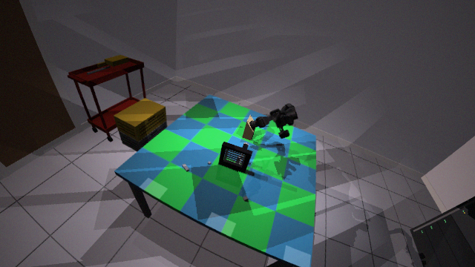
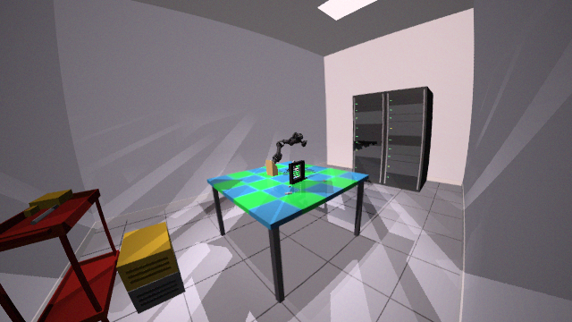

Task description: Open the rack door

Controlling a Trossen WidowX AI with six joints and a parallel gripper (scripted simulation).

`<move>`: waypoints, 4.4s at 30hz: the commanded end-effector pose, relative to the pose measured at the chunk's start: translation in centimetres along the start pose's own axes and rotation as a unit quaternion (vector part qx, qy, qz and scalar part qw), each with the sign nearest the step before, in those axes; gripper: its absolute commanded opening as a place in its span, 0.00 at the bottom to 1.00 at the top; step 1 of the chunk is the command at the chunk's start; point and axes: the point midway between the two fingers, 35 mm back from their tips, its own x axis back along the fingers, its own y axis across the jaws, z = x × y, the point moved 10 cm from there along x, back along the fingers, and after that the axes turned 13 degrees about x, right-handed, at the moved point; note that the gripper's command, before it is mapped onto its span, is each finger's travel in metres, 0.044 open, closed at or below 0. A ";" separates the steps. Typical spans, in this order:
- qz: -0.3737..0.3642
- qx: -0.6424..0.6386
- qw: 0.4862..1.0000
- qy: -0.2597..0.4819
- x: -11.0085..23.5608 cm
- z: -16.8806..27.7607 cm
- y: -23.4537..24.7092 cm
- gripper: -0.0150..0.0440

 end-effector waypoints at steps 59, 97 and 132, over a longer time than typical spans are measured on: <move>-0.430 -0.073 0.708 0.556 -10.5 13.6 -2.0 0.74; -0.502 -0.181 0.608 0.588 -11.0 17.7 -0.2 0.74; -0.503 -0.182 0.607 0.587 -10.0 19.6 2.8 0.41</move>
